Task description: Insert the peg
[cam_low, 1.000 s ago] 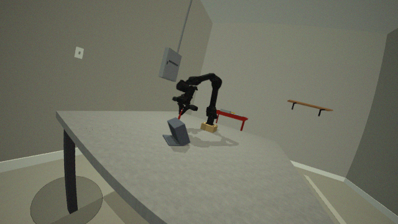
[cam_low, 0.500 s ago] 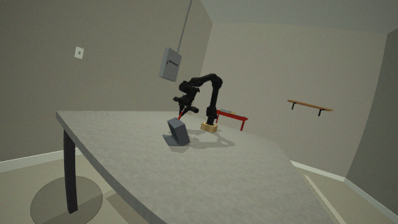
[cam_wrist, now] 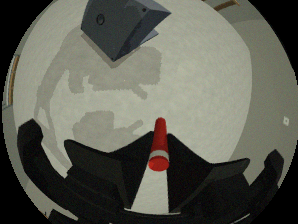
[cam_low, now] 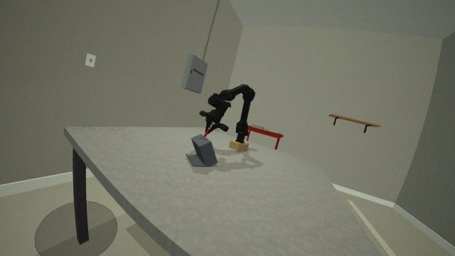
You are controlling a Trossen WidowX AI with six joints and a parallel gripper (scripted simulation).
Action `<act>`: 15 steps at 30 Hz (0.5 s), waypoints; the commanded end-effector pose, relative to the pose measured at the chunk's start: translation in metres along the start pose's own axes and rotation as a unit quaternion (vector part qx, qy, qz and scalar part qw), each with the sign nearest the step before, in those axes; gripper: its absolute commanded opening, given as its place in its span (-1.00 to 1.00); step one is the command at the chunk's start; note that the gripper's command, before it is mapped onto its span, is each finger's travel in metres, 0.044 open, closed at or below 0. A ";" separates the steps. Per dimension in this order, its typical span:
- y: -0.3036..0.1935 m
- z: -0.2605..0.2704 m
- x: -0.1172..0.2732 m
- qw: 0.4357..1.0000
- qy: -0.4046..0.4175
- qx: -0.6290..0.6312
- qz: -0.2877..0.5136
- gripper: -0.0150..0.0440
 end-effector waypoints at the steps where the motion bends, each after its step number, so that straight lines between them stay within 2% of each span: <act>1: 0.001 0.005 -0.001 1.000 -0.011 0.004 -0.003 -0.49; 15: 0.009 0.020 0.001 0.999 -0.040 0.021 -0.023 -0.49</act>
Point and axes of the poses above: the point midway between the two fingers, 35 mm back from their tips, its own x axis back along the fingers, its own z axis across the jaws, y = z × x, the point moved 4 cm from there along x, back along the fingers, and after that the axes turned 1 degree about -x, right-handed, at the moved point
